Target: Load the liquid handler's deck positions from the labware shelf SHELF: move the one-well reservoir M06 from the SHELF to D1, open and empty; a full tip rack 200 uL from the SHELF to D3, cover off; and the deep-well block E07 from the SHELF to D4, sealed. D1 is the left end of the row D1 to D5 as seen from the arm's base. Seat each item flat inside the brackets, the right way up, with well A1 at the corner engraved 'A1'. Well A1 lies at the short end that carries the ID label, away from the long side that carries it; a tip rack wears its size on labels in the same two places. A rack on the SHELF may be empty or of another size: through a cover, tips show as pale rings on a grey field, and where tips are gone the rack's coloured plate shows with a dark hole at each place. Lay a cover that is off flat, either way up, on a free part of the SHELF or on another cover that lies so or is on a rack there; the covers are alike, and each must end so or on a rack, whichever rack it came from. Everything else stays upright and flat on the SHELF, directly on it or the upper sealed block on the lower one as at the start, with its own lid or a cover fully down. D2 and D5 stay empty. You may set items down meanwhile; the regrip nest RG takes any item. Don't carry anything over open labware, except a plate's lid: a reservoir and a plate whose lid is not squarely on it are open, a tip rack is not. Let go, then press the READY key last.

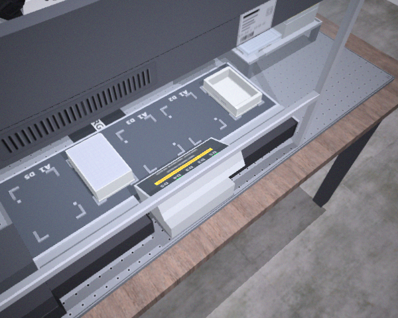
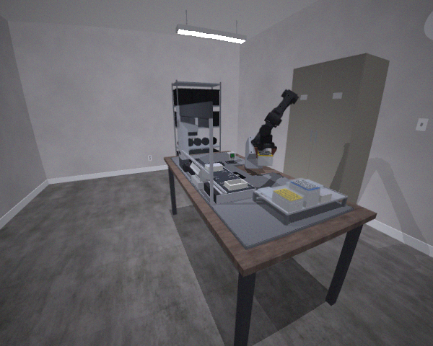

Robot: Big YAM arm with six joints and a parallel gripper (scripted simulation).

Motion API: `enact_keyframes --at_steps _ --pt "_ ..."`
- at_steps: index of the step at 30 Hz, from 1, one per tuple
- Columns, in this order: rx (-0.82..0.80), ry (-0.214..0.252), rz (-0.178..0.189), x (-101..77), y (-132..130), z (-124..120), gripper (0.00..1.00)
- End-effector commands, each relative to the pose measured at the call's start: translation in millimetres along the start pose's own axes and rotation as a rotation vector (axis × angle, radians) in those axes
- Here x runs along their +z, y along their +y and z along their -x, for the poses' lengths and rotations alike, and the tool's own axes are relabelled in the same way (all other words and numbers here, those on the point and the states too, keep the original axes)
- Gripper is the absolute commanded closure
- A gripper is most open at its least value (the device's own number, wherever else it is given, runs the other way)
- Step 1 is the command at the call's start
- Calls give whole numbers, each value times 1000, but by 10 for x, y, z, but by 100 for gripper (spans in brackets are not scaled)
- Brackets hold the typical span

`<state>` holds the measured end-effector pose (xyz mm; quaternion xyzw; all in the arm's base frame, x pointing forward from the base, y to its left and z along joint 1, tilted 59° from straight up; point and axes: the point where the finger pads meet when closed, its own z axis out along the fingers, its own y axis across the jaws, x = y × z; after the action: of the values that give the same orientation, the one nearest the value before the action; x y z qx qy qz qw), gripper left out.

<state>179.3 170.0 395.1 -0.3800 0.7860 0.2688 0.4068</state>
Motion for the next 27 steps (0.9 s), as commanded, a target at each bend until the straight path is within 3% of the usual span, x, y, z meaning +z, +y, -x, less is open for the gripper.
enact_keyframes --at_steps 1,27 --pt "69 -50 -13 -201 75 141 100" --pt "512 -52 -1 -199 76 141 100"
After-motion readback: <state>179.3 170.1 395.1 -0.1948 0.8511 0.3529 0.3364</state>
